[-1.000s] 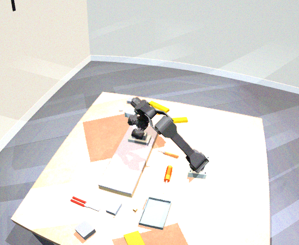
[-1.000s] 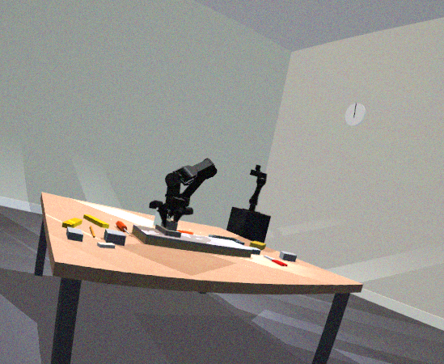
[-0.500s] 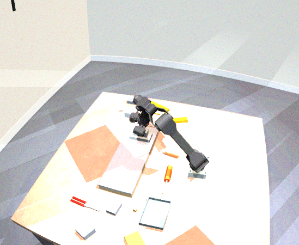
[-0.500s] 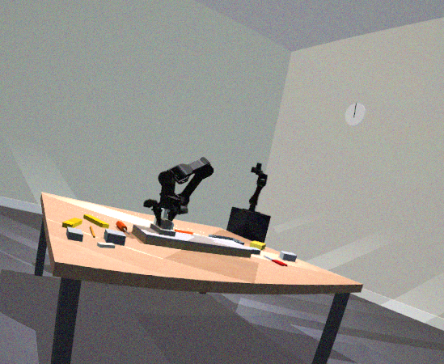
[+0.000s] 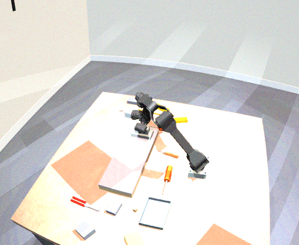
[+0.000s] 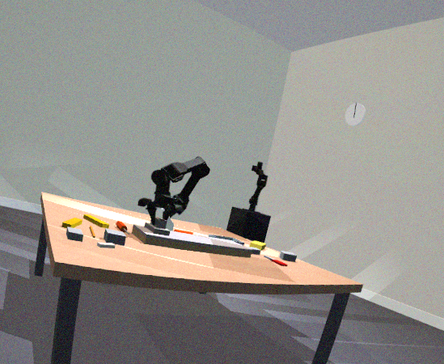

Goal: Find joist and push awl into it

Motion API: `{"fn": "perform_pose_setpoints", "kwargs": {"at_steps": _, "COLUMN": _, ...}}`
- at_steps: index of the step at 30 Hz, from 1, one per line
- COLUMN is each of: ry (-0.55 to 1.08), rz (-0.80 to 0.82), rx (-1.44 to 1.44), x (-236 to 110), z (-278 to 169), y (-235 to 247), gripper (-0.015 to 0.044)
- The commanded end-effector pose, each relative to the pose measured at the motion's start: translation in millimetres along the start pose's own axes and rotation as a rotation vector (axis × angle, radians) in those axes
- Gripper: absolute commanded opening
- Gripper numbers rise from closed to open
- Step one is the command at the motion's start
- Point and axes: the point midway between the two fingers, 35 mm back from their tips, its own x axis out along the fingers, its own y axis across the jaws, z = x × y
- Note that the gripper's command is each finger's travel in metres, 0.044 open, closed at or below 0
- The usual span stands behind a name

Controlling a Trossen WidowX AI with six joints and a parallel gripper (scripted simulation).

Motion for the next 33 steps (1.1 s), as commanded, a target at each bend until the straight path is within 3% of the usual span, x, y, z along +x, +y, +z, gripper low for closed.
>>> {"fn": "perform_pose_setpoints", "kwargs": {"at_steps": 1, "ry": 0.002, "rz": -0.006, "rx": 0.000, "x": -0.1, "z": -0.6, "y": -11.5, "gripper": 0.0000}}
{"fn": "perform_pose_setpoints", "kwargs": {"at_steps": 19, "ry": -0.001, "rz": -0.002, "rx": 0.002, "x": -2.4, "z": 0.6, "y": -14.3, "gripper": 0.0000}}
{"fn": "perform_pose_setpoints", "kwargs": {"at_steps": 33, "ry": 0.002, "rz": -0.008, "rx": 0.001, "x": -55.6, "z": 19.1, "y": -19.9, "gripper": 0.0000}}
